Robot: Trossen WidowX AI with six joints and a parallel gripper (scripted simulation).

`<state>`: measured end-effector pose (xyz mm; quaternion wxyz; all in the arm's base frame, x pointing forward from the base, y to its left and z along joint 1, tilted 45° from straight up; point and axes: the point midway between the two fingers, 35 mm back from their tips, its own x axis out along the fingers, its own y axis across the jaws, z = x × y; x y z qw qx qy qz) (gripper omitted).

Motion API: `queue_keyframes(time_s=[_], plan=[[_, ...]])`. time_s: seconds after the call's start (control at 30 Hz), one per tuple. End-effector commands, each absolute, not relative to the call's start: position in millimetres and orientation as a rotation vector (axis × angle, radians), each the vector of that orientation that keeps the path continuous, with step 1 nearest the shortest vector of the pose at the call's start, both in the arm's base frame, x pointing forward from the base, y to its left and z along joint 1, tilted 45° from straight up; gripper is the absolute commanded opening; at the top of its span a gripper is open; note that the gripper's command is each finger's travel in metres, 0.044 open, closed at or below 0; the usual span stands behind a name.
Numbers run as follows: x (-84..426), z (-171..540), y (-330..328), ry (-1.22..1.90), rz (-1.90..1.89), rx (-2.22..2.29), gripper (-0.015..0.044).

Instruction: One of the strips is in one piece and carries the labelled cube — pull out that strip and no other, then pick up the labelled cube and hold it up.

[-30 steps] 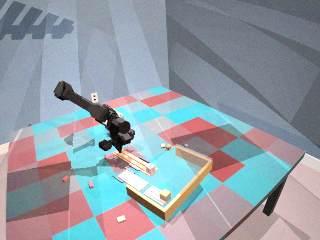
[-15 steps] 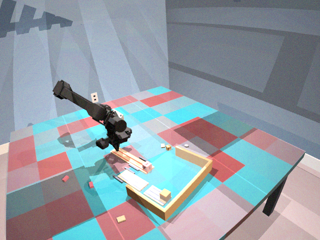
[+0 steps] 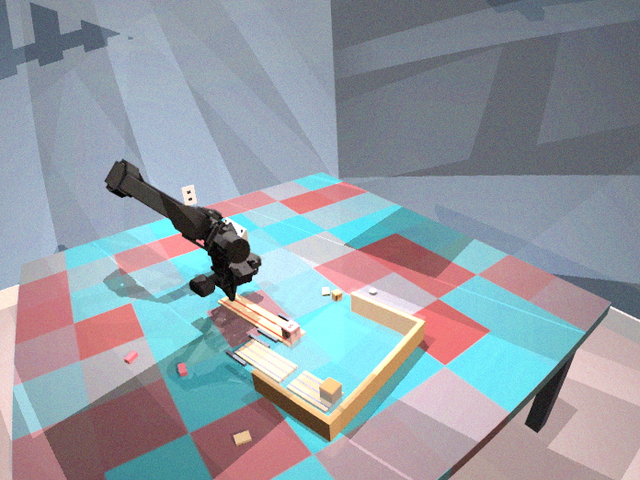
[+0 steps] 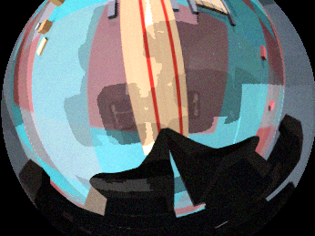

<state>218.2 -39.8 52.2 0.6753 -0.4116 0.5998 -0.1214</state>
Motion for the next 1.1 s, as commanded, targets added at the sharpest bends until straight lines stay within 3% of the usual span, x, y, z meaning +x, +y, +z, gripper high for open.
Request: queue_keyframes(time_s=[0.0,0.37,0.9,1.07], plan=[[211,49,-44,1.375,-0.277,-0.937,0.0000],[209,81,-12,1.375,-0.275,-0.936,0.0000],[262,75,13,1.365,-0.295,-0.909,0.0420],[278,74,20,1.364,-0.295,-0.909,0.0440]])
